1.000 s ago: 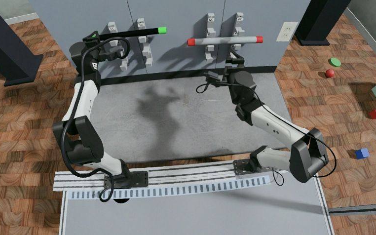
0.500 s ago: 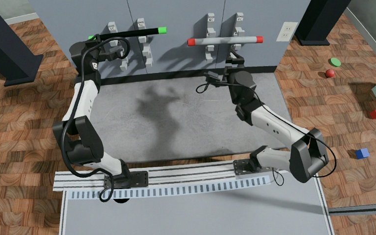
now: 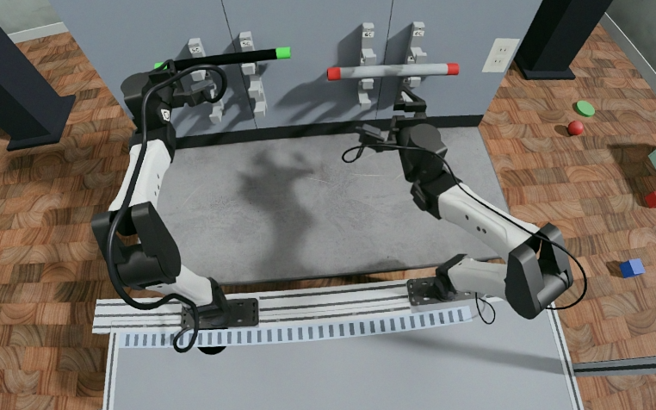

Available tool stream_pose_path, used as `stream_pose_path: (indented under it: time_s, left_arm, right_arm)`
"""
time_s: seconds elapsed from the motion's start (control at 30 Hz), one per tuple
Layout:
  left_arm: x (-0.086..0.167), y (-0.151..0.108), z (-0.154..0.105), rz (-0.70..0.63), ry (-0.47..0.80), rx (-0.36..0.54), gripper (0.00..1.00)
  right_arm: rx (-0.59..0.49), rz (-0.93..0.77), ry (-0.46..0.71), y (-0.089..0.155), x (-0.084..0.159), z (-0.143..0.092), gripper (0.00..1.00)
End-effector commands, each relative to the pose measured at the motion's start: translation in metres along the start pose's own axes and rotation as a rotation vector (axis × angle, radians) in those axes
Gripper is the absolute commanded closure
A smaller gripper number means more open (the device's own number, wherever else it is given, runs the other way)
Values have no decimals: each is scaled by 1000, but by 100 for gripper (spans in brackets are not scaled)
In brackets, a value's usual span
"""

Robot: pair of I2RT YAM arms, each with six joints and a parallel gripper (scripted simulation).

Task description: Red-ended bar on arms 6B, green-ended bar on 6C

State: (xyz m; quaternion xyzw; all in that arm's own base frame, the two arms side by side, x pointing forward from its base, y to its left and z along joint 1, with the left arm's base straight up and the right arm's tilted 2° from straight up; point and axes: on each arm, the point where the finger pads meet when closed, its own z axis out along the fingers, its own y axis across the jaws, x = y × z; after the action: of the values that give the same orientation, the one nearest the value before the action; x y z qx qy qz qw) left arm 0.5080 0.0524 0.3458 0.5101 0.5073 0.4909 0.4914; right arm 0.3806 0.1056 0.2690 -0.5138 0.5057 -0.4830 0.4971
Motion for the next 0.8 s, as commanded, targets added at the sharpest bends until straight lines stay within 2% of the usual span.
stream_pose_path:
  time_s: [0.0,0.77]
  left_arm:
    - [3,11,-1,-3,4,-36,100]
    - [3,16,-4,-3,4,-36,100]
  right_arm:
    - [1,7,7,0,2,-1,0]
    - [1,7,7,0,2,-1,0]
